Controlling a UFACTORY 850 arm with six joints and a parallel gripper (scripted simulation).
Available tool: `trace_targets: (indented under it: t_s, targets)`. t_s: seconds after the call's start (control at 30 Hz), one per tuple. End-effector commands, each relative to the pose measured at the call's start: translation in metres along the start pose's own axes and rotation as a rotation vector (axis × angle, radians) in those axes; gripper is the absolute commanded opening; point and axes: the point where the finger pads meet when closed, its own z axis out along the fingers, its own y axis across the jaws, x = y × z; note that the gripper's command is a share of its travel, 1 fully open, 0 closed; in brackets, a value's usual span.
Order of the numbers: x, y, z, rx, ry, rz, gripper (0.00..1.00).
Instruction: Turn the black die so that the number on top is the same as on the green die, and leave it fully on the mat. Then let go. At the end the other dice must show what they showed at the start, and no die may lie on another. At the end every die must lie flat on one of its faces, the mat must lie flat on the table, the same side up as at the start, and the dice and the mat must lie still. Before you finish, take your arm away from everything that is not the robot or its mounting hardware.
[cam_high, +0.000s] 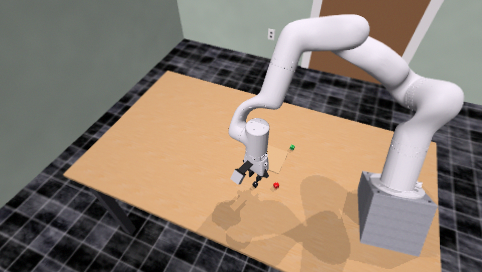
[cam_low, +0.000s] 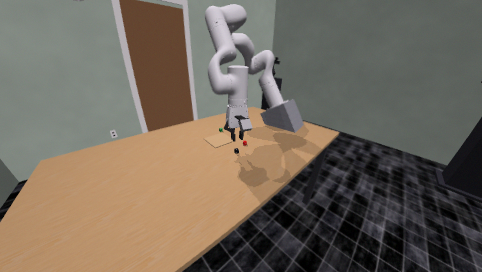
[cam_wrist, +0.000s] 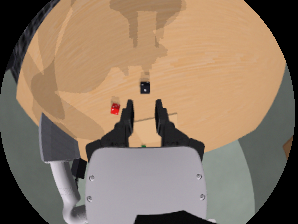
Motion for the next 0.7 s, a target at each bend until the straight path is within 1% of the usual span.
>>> trace_targets:
  t_s: [0.0, 0.4, 0.67]
  targets:
    - [0.0006, 0.0007, -0.0009, -0.001, 0.001, 0.000, 0.36]
    - [0.0006, 0.0008, 0.0017, -0.001, 0.001, 0.000, 0.36]
    - [0.0006, 0.0009, 0.0091, -0.001, 0.001, 0.000, 0.36]
